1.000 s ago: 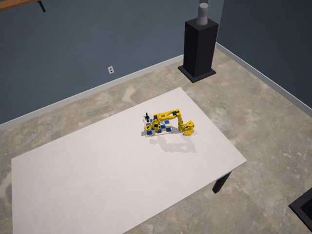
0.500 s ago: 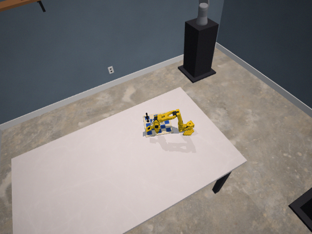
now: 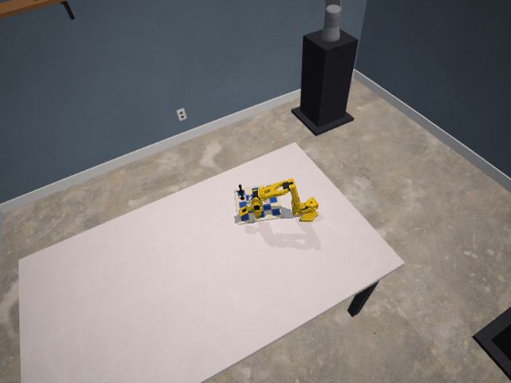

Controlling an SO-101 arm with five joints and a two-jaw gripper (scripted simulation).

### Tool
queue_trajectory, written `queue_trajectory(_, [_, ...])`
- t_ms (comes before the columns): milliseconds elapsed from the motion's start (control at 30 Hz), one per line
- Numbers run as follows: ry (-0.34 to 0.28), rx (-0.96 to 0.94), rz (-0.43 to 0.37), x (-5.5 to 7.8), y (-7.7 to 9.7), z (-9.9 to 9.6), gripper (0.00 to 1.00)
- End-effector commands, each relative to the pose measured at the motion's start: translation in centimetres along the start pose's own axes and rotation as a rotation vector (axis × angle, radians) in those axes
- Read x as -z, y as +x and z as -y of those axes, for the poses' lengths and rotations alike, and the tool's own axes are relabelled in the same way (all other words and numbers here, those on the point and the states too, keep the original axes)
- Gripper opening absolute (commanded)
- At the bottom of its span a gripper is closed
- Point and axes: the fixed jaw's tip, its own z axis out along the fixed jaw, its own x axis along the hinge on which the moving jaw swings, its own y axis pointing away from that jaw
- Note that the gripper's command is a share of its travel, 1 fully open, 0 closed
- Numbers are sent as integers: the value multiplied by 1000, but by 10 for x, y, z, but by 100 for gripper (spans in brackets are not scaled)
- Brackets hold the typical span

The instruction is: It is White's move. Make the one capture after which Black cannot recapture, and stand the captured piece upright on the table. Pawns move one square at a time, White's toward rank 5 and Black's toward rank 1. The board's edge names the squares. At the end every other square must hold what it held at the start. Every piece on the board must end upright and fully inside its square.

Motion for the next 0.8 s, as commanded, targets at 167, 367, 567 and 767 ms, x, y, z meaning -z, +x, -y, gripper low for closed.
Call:
queue_trajectory(167, [-1, 3, 8, 1, 1, -2, 0])
queue_trajectory(367, [-1, 3, 8, 1, 1, -2, 0])
queue_trajectory(567, [-1, 3, 8, 3, 1, -2, 0])
queue_trajectory(767, [-1, 3, 8, 10, 1, -2, 0])
